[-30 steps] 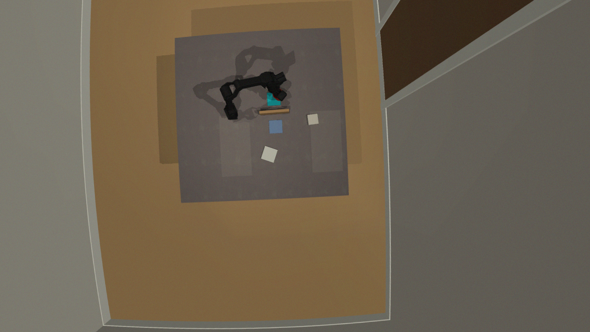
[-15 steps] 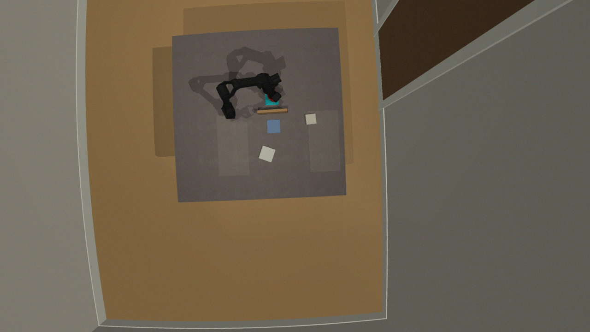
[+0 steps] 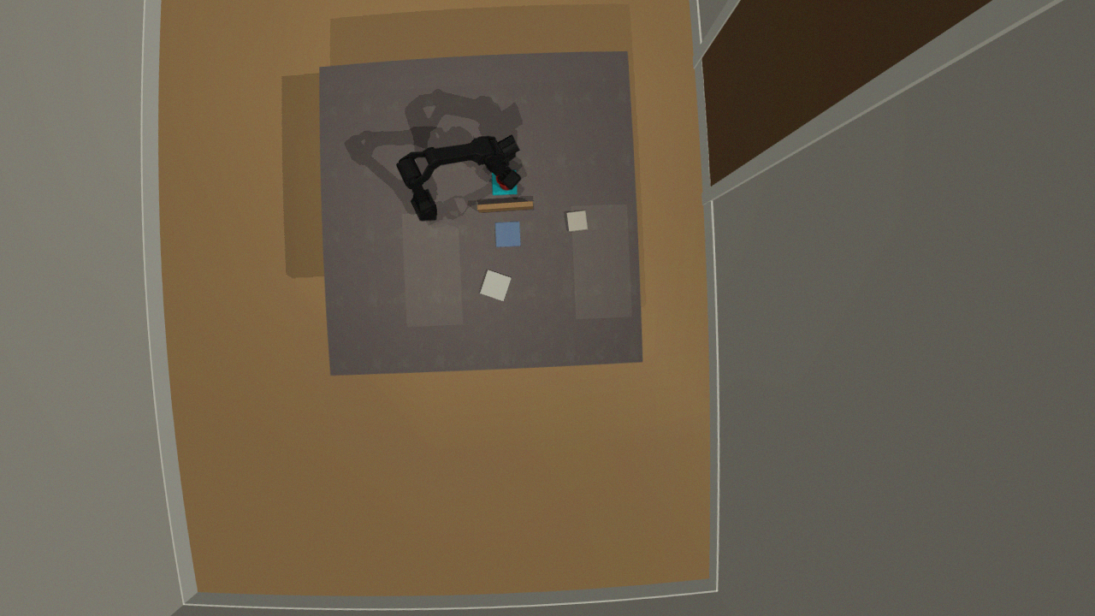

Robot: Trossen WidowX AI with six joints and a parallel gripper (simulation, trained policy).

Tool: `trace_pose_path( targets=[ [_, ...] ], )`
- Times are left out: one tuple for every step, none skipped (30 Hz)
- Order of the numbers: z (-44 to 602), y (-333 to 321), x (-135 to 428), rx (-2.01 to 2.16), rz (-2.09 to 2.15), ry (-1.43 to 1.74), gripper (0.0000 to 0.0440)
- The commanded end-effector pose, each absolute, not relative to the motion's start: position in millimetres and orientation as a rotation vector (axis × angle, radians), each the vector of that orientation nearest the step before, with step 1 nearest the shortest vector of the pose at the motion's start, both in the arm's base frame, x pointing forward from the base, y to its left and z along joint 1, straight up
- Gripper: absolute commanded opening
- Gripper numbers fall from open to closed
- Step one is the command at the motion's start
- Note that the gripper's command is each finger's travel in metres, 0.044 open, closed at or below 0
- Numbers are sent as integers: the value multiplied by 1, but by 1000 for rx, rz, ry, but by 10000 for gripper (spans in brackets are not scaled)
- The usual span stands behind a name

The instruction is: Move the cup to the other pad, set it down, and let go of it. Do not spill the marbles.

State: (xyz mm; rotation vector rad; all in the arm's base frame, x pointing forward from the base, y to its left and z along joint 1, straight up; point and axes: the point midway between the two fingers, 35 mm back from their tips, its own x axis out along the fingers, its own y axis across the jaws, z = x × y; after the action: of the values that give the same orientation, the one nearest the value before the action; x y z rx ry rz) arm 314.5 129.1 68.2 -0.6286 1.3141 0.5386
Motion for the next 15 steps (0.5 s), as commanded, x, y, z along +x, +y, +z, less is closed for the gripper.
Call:
trace_pose_path(
  targets=[
    [80,130,314,-598,545,1274,131],
    [81,130,313,-594,548,1269,134],
    [83,130,312,-590,550,1264,138],
    [85,130,312,-587,552,1259,141],
    [86,130,311,-583,554,1254,145],
    [88,130,310,-579,556,1249,149],
    [90,130,309,-575,558,1244,153],
    [92,129,309,-572,560,1238,157],
    [93,129,308,-568,561,1233,162],
    [95,129,307,-564,563,1227,166],
    [97,129,307,-560,564,1221,170],
    [99,129,306,-556,565,1216,175],
    [101,129,305,-552,566,1210,180],
    [103,129,305,-548,567,1204,185],
    [106,129,304,-543,567,1198,191]
  ],
)
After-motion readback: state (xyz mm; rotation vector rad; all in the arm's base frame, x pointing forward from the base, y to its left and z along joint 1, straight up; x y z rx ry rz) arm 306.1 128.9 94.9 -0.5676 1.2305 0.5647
